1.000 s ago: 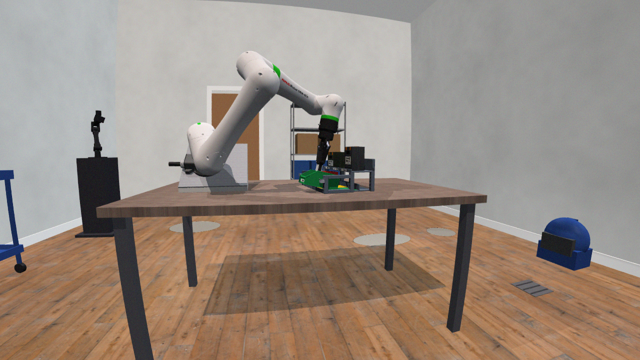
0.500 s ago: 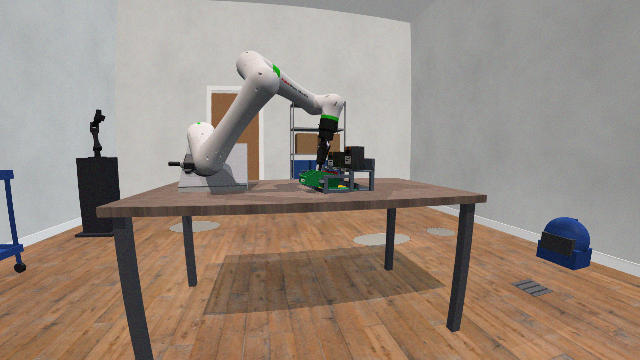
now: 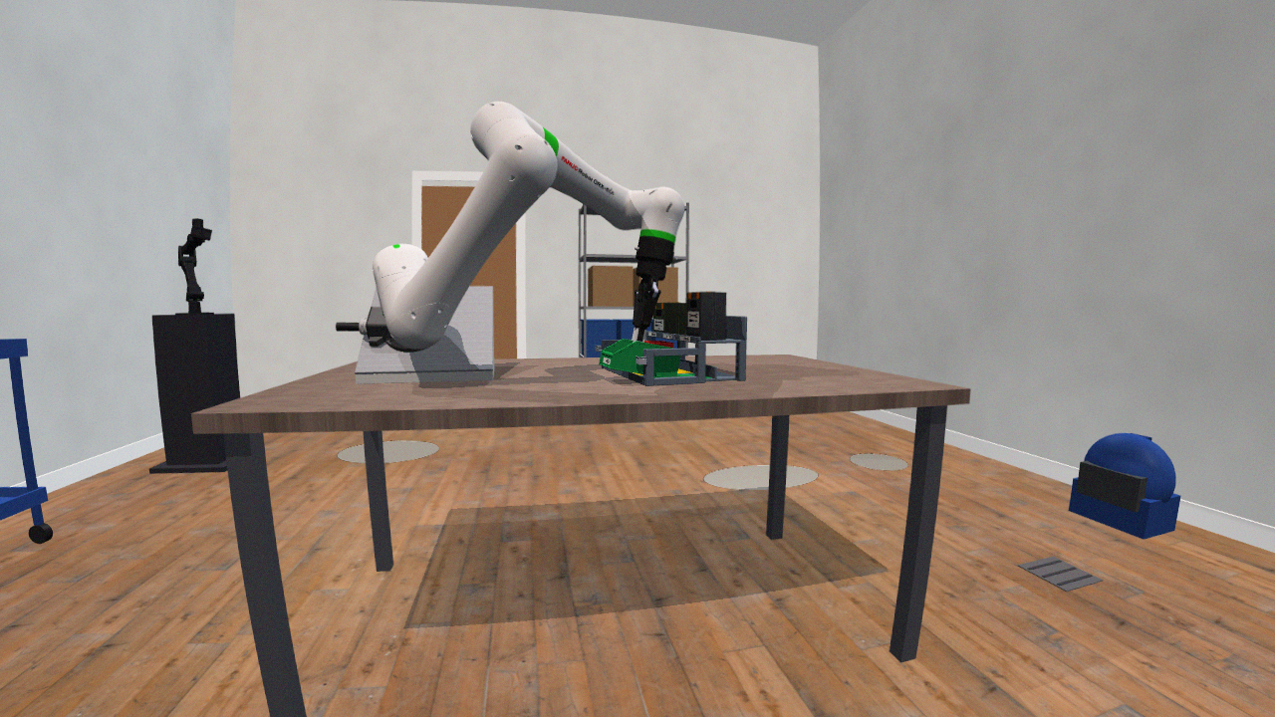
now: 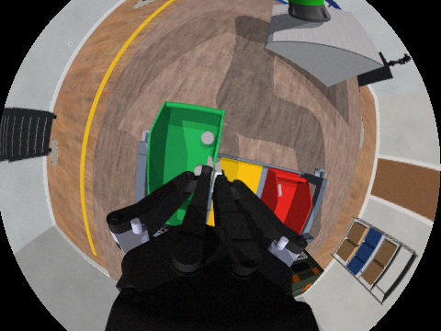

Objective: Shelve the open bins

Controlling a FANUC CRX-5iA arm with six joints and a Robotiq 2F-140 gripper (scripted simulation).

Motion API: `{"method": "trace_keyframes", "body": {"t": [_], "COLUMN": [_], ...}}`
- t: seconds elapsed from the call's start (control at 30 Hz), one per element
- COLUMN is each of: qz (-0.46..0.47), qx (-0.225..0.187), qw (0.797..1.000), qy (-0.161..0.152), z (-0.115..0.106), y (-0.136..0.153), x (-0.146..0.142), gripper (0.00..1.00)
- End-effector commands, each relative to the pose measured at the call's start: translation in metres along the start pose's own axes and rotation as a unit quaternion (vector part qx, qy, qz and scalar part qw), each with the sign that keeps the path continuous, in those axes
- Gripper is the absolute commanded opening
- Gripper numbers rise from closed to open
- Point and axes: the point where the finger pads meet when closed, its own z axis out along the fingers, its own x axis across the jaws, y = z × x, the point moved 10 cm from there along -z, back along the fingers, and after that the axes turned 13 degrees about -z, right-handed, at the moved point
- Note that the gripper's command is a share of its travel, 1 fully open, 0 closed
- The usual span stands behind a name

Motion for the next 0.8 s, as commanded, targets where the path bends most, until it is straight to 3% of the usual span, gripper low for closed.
{"method": "trace_keyframes", "body": {"t": [0.0, 0.77], "qz": [0.000, 0.000], "qx": [-0.003, -0.012], "qw": [1.000, 1.000], "qy": [-0.001, -0.003], "z": [-0.0003, -0.0003], "y": [0.0015, 0.0057], "x": [-0.0003, -0.0013], "gripper": [0.00, 0.00]}}
